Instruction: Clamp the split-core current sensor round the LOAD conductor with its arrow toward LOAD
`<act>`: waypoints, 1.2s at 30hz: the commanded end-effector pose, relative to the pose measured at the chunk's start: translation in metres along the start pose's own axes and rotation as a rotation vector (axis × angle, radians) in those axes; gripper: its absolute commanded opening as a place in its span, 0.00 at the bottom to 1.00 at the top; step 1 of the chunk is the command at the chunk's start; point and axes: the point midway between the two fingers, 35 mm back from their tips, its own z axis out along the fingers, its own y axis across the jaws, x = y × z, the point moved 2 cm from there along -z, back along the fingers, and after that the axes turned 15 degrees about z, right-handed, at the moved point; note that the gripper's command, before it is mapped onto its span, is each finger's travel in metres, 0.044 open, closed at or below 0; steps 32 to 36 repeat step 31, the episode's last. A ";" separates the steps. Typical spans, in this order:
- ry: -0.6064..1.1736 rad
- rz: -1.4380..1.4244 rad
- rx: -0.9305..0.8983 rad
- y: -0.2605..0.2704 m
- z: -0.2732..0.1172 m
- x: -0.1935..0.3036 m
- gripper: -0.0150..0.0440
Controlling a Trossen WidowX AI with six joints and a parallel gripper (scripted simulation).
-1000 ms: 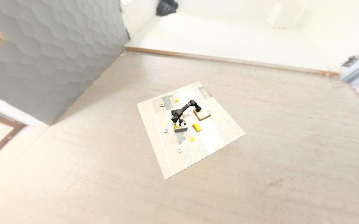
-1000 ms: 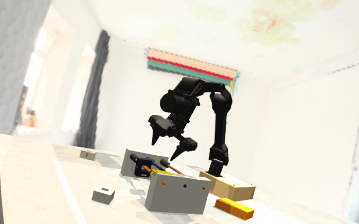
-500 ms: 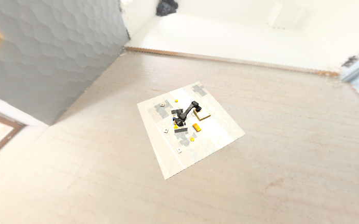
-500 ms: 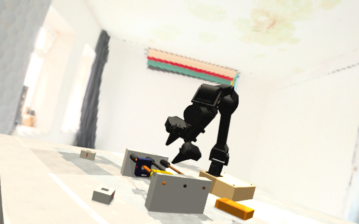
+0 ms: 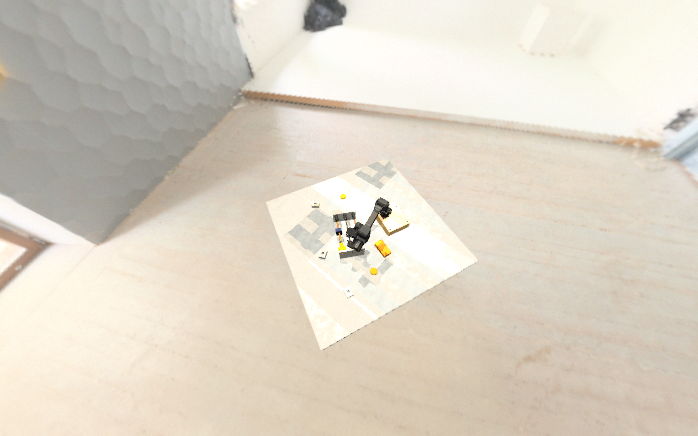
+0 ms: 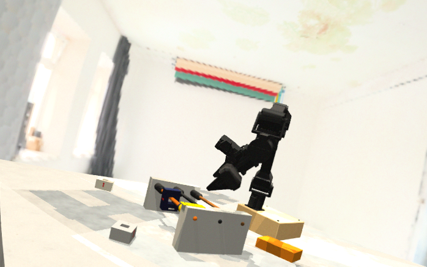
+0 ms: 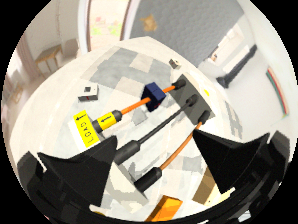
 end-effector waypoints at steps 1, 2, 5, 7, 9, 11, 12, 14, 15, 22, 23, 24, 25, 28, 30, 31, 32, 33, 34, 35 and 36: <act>-0.114 0.372 -0.095 -0.005 -0.023 0.008 1.00; -0.114 0.372 -0.095 -0.005 -0.023 0.008 1.00; -0.114 0.372 -0.095 -0.005 -0.023 0.008 1.00; -0.114 0.372 -0.095 -0.005 -0.023 0.008 1.00; -0.114 0.372 -0.095 -0.005 -0.023 0.008 1.00; -0.099 0.316 -0.077 -0.003 -0.020 0.010 1.00; -0.099 0.316 -0.077 -0.003 -0.020 0.010 1.00; -0.099 0.316 -0.077 -0.003 -0.020 0.010 1.00; -0.099 0.316 -0.077 -0.003 -0.020 0.010 1.00; -0.099 0.316 -0.077 -0.003 -0.020 0.010 1.00; -0.099 0.316 -0.077 -0.003 -0.020 0.010 1.00; -0.099 0.316 -0.077 -0.003 -0.020 0.010 1.00; -0.099 0.316 -0.077 -0.003 -0.020 0.010 1.00; -0.064 0.202 -0.046 -0.003 -0.013 0.005 1.00; -0.010 0.047 -0.014 -0.003 -0.004 -0.002 1.00; -0.070 0.209 -0.055 -0.004 -0.016 0.008 1.00; -0.070 0.209 -0.055 -0.004 -0.016 0.008 1.00; -0.070 0.209 -0.055 -0.004 -0.016 0.008 1.00; -0.070 0.209 -0.055 -0.004 -0.016 0.008 1.00; -0.070 0.209 -0.055 -0.004 -0.016 0.008 1.00; -0.070 0.209 -0.055 -0.004 -0.016 0.008 1.00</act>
